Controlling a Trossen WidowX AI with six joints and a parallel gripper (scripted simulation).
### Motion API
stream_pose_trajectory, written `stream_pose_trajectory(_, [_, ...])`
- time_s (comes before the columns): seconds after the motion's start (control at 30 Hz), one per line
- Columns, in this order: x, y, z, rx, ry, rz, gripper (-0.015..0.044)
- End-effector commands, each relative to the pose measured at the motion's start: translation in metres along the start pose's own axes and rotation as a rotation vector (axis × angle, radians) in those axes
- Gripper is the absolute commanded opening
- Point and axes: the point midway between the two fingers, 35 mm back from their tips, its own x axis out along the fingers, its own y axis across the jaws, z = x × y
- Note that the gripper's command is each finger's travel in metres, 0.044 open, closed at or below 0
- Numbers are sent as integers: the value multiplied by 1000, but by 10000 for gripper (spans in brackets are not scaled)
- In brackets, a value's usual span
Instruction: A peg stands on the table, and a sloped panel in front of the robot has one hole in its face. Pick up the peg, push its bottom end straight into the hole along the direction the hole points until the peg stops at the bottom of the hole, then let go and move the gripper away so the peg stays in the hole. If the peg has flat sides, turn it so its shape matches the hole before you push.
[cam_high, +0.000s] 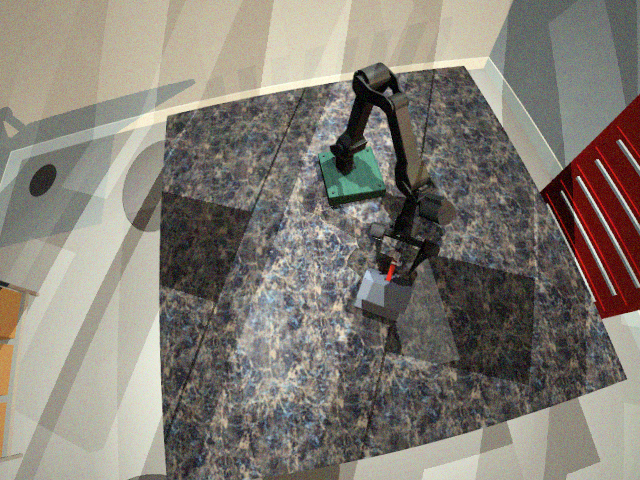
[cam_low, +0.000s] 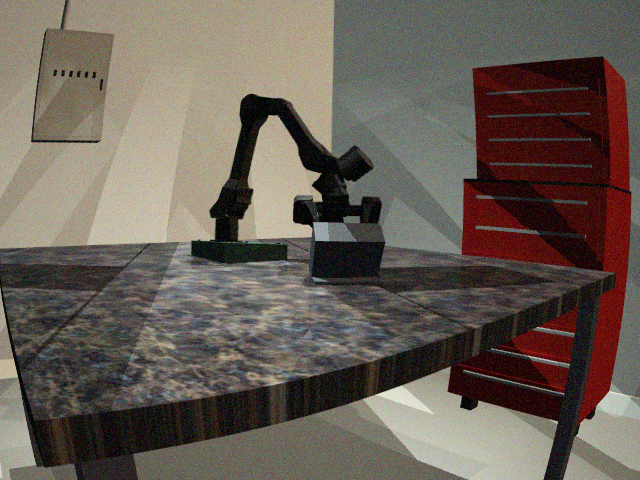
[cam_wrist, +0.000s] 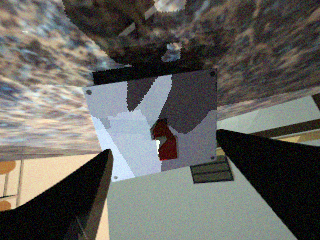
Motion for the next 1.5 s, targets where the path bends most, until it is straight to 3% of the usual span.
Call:
stream_pose_trajectory(0.0, [-9,-2,-1,3,1,-2,440])
stream_pose_trajectory(1.47, [-87,-3,5,-8,-8,1,440])
